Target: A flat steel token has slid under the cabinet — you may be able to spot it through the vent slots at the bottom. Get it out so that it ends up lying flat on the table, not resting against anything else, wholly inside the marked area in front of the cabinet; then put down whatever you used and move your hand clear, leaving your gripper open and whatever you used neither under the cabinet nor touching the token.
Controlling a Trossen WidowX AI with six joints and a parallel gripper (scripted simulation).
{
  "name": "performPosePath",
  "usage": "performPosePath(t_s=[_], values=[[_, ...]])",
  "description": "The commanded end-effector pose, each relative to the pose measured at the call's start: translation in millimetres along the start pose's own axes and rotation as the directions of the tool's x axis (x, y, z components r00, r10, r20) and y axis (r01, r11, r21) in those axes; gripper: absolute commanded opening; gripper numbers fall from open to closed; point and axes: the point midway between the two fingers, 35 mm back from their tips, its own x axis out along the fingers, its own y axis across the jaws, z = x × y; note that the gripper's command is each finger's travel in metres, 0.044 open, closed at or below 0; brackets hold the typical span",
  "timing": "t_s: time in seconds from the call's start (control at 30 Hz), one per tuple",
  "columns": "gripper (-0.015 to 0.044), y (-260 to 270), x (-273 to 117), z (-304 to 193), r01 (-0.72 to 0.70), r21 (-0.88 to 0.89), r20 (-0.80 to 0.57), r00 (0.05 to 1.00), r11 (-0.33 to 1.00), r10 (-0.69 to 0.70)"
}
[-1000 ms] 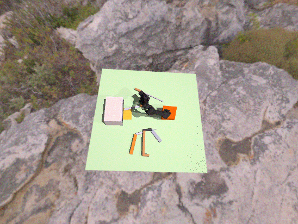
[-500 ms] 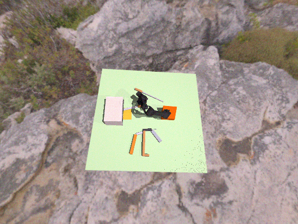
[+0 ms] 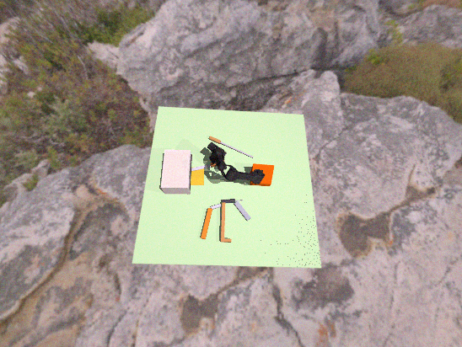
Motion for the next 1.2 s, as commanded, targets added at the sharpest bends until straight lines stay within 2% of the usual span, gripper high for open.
performPosePath(t_s=[0.0,1.17], values=[[0.0,-1,0,10,0.003,-0.004,0.002,1.0,1.0,-0.003],[0.0,-1,0,56,0.002,-0.005,0.003,1.0,1.0,-0.002]])
